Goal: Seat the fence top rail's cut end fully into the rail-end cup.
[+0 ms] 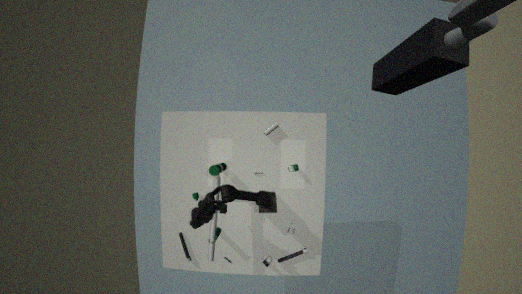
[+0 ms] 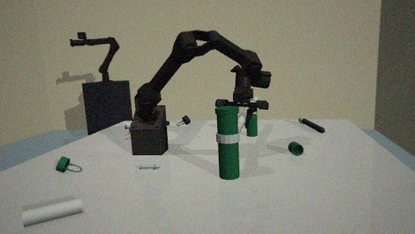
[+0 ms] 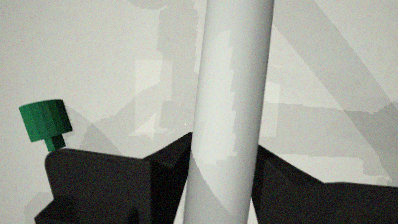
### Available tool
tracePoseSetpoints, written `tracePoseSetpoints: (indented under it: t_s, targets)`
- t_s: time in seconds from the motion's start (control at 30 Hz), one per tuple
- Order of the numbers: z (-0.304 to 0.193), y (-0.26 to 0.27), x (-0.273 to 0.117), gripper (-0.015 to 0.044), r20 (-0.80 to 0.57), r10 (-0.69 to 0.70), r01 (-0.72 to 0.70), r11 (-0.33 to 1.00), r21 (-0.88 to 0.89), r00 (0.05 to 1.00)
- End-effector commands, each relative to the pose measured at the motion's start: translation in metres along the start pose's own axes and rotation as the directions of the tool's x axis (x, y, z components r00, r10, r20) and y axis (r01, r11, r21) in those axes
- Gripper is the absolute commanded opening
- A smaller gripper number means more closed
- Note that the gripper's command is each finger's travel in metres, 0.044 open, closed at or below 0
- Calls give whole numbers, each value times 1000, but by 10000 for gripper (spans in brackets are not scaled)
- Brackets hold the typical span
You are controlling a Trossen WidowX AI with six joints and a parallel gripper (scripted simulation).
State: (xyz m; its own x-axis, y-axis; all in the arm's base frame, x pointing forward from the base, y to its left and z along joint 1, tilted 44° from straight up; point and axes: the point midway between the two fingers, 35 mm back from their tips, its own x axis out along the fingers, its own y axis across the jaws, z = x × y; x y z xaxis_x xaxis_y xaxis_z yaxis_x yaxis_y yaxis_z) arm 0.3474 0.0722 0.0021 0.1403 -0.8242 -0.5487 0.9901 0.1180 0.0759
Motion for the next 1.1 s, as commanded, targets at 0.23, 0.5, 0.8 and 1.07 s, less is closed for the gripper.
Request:
tracePoseSetpoints:
  t_s: [0.23,0.5,0.8,1.07]
  targets:
    - [3,0,-3,0,8,2,-2,1000,1,1000]
    - [4,1,-4,0,11,2,-2,1000,0,1000]
    - [6,1,-4,0,12,2,-2,1000,0,1000]
    - [7,1,-5,0,12,2,-2,1000,0,1000]
